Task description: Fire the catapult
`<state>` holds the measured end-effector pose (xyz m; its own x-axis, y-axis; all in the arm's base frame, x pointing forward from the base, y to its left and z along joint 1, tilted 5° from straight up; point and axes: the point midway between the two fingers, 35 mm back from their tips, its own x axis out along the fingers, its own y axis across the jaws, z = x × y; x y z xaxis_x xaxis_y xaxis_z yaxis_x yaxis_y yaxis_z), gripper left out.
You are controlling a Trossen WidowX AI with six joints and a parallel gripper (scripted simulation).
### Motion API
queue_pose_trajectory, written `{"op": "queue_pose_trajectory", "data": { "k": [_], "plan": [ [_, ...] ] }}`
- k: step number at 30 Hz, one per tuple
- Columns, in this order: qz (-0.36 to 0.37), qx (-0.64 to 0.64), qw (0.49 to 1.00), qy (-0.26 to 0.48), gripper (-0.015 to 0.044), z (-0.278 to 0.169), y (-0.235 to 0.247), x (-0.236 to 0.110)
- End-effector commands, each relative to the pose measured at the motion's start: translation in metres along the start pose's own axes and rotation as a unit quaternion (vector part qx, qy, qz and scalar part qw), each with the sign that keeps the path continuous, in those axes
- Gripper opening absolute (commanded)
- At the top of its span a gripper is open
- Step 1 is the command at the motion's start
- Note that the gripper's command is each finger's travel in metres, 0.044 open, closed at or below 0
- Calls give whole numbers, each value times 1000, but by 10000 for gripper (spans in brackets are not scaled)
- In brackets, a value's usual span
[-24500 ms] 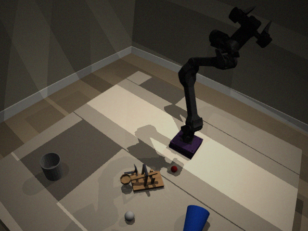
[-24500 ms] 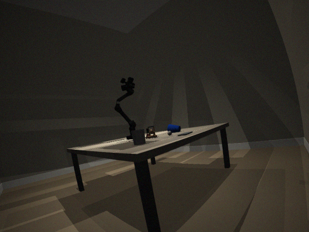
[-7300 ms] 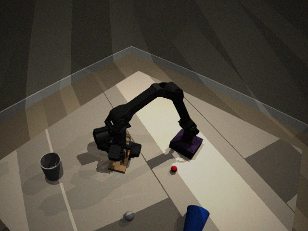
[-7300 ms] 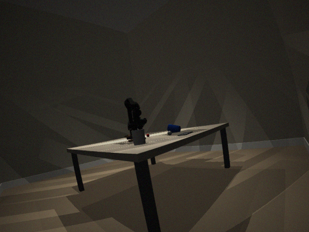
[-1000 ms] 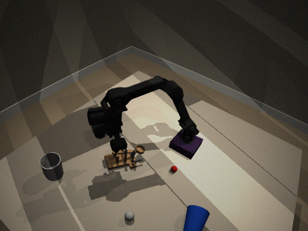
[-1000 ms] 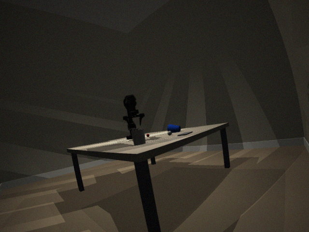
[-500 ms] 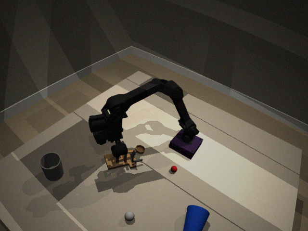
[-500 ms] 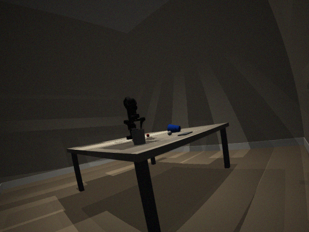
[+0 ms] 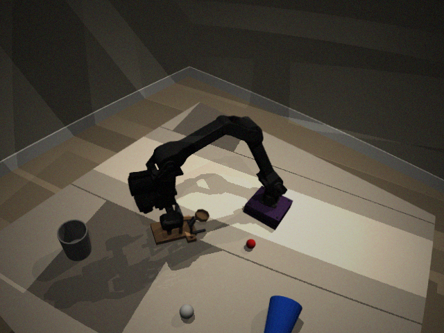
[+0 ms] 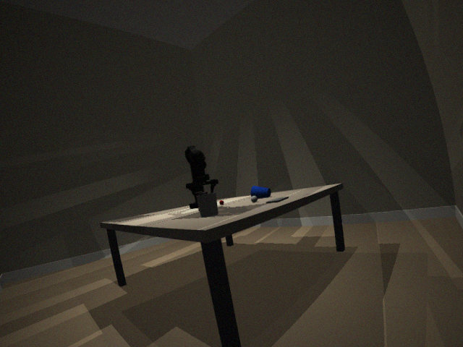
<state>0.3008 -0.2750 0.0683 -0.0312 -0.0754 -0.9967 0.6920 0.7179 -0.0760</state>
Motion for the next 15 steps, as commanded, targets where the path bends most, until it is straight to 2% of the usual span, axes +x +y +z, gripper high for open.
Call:
{"op": "queue_pose_trajectory", "data": {
  "k": [1,15],
  "plan": [
    [-1,-2,1000,6,440,-2,0,10],
    [-1,-2,1000,6,440,-3,0,33]
  ]
}}
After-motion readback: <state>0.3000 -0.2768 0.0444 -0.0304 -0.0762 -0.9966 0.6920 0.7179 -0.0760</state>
